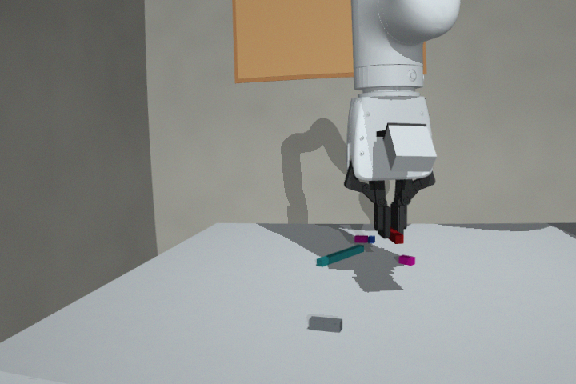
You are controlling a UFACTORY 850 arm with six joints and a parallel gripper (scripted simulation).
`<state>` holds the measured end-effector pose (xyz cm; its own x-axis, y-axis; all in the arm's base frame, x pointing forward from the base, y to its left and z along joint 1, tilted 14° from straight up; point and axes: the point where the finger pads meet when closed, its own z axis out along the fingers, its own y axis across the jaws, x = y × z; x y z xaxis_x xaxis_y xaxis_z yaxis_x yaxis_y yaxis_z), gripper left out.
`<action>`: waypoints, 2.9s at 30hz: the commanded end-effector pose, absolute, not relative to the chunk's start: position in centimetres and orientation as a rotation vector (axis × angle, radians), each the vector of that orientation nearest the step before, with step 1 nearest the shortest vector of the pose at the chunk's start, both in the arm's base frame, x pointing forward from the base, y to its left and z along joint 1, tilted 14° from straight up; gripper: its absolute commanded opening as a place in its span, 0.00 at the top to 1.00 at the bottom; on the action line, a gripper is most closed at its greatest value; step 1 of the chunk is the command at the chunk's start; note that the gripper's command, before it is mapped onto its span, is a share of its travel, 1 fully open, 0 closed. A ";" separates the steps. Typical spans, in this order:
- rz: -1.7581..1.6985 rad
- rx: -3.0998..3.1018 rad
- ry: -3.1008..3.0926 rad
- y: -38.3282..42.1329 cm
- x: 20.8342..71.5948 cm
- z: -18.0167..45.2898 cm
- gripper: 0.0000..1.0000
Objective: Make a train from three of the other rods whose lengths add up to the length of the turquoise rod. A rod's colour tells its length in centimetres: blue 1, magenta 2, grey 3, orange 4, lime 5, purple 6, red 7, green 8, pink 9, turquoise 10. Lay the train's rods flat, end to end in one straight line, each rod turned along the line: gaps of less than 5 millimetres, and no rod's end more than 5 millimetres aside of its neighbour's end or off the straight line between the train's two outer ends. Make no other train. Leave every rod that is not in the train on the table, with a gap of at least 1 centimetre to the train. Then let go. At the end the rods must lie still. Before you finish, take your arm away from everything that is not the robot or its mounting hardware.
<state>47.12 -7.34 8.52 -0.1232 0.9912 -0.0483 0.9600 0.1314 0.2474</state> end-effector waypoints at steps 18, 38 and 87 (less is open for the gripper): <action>0.238 1.938 2.210 -7.3 46.7 10.5 0.96; 0.238 1.938 2.210 -7.3 46.4 11.7 0.96; 0.235 1.914 2.228 -7.6 46.2 13.4 0.96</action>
<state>45.96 -7.42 13.28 -0.1211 0.9891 -0.0839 0.9516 0.1398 0.2737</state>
